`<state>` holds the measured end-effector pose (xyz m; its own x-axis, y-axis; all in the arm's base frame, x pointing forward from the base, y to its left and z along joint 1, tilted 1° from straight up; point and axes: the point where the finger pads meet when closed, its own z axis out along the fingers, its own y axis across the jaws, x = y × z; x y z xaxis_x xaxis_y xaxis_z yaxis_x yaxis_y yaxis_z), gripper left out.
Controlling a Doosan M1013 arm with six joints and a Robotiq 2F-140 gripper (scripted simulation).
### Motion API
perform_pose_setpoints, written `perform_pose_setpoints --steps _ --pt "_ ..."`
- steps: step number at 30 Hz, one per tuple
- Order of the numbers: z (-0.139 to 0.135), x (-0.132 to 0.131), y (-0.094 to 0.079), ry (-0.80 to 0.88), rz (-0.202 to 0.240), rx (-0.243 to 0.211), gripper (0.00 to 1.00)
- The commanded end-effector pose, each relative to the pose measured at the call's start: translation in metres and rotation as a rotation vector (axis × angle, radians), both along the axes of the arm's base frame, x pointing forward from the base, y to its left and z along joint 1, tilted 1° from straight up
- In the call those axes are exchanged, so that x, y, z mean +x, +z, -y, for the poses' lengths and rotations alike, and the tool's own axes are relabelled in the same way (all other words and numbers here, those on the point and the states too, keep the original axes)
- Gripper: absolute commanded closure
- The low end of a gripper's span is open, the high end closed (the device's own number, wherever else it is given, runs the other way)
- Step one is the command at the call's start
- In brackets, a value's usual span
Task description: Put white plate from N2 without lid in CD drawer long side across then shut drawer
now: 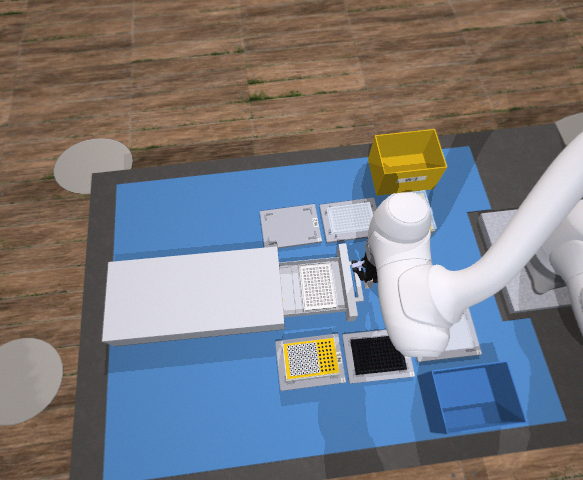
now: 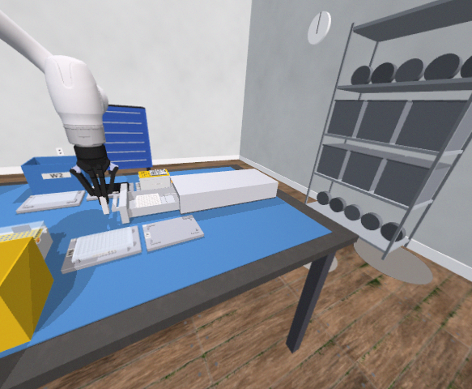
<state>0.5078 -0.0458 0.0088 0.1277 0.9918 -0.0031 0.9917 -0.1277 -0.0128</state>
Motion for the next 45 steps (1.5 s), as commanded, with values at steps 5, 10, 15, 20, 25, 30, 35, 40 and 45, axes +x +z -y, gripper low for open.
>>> perform_pose_setpoints --steps 5,10,15,20,25,30,35,40,45 --pt "0.001 0.008 0.0 0.0 0.0 0.0 1.0" --pt "0.002 0.014 0.0 0.0 0.0 0.0 1.0" --pt "0.002 0.018 0.0 0.0 0.0 0.0 1.0" --pt "0.003 0.025 0.0 0.0 0.0 0.0 1.0" --pt "0.004 0.031 0.0 0.0 0.0 0.0 1.0" --pt "0.004 0.035 0.0 0.0 0.0 0.0 1.0" --pt "0.005 0.042 0.0 0.0 0.0 0.0 1.0" --pt "0.006 0.048 -0.001 0.0 0.0 0.0 1.0" --pt "0.007 0.055 -0.001 0.0 0.0 0.0 1.0"
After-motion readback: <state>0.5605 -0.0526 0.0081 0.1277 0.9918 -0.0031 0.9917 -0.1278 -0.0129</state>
